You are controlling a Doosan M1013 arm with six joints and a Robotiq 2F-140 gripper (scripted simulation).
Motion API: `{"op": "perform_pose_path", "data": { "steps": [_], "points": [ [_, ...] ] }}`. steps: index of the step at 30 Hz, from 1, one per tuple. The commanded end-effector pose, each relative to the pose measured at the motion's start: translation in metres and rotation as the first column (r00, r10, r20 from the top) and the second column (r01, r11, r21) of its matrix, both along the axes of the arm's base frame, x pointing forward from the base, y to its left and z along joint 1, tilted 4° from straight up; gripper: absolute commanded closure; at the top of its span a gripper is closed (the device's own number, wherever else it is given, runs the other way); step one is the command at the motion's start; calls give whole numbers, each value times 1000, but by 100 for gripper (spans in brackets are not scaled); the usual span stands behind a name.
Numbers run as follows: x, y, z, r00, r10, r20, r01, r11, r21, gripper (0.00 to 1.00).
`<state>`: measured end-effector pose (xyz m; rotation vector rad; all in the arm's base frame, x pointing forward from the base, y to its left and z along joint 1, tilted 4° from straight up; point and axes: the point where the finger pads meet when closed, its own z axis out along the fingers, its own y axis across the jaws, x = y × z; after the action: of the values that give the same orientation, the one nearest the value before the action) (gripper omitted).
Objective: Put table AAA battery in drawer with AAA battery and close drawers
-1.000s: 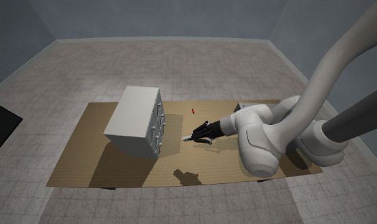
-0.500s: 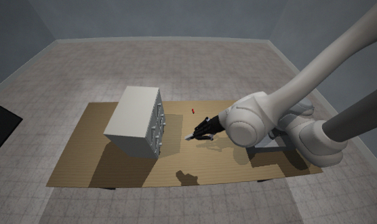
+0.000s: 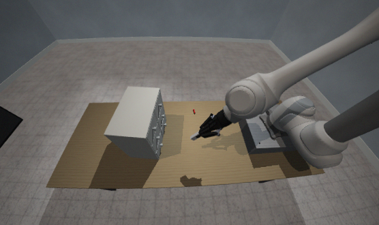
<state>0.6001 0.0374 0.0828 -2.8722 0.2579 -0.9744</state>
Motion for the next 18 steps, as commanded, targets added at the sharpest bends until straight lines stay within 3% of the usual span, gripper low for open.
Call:
{"op": "perform_pose_path", "data": {
  "steps": [1,10,18],
  "points": [
    [-13,3,16,962,-36,-271,26,999,-39,100],
    [-26,6,31,952,14,-305,-4,999,33,100],
    [-31,7,36,910,37,-414,-11,998,63,100]
  ]
}}
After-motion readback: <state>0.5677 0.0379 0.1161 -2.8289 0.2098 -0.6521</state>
